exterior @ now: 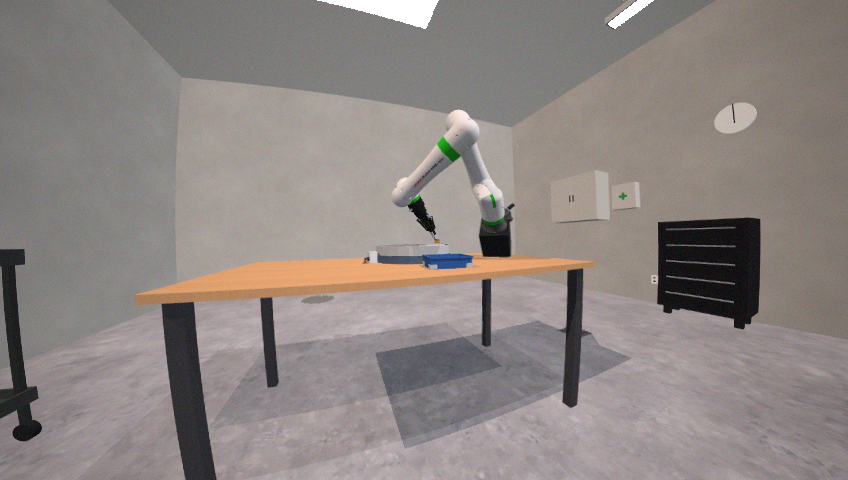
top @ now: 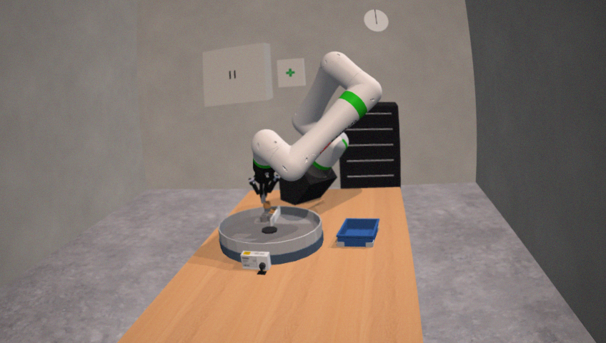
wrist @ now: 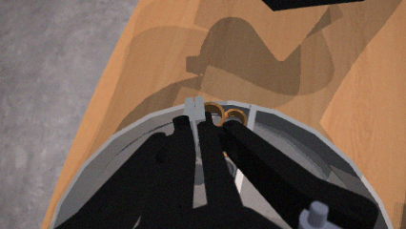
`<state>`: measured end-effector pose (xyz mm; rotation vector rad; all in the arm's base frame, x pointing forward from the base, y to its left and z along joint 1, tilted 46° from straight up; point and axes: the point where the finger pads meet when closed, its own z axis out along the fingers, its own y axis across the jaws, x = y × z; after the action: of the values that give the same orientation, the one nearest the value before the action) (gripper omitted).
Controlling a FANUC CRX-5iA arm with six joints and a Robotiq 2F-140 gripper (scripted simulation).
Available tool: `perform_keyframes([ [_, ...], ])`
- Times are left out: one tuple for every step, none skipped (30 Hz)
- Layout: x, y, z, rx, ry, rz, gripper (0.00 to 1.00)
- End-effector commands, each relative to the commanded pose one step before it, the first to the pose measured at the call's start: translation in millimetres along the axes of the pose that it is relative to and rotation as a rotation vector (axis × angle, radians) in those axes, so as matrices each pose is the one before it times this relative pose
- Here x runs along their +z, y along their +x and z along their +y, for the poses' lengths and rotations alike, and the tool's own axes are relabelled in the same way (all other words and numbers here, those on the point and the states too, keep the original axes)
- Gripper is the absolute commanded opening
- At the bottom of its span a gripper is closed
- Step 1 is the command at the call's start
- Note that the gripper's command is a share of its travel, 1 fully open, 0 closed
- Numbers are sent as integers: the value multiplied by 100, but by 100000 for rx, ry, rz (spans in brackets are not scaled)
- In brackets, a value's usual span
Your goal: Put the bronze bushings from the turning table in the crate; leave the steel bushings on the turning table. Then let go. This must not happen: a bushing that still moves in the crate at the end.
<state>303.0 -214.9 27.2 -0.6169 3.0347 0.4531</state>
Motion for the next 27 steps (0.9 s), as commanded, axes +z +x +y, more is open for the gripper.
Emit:
perform_keyframes([
  [-1314,1075,-21,-1,-1,-26,0],
  [-205,171,-1,0,0,0,0],
  [-162,135,-1,0,0,0,0],
  [-119,99,-1,0,0,0,0],
  [-79,66,0,0,0,0,0],
  [-44,37,0,0,0,0,0],
  [-18,15,0,0,0,0,0],
  [-3,2,0,0,0,0,0],
  [0,0,0,0,0,0,0],
  [0,0,0,0,0,0,0],
  [0,0,0,0,0,0,0],
  [0,0,0,0,0,0,0],
  [0,0,0,0,0,0,0],
  [0,0,0,0,0,0,0],
  [0,0,0,0,0,0,0],
  [0,0,0,0,0,0,0],
  [0,0,0,0,0,0,0],
  [0,0,0,0,0,0,0],
  [0,0,0,0,0,0,0],
  [0,0,0,0,0,0,0],
  [0,0,0,0,0,0,0],
  [0,0,0,0,0,0,0],
  [0,0,0,0,0,0,0],
  [0,0,0,0,0,0,0],
  [0,0,0,0,0,0,0],
  [0,0,0,0,0,0,0],
  [0,0,0,0,0,0,0],
])
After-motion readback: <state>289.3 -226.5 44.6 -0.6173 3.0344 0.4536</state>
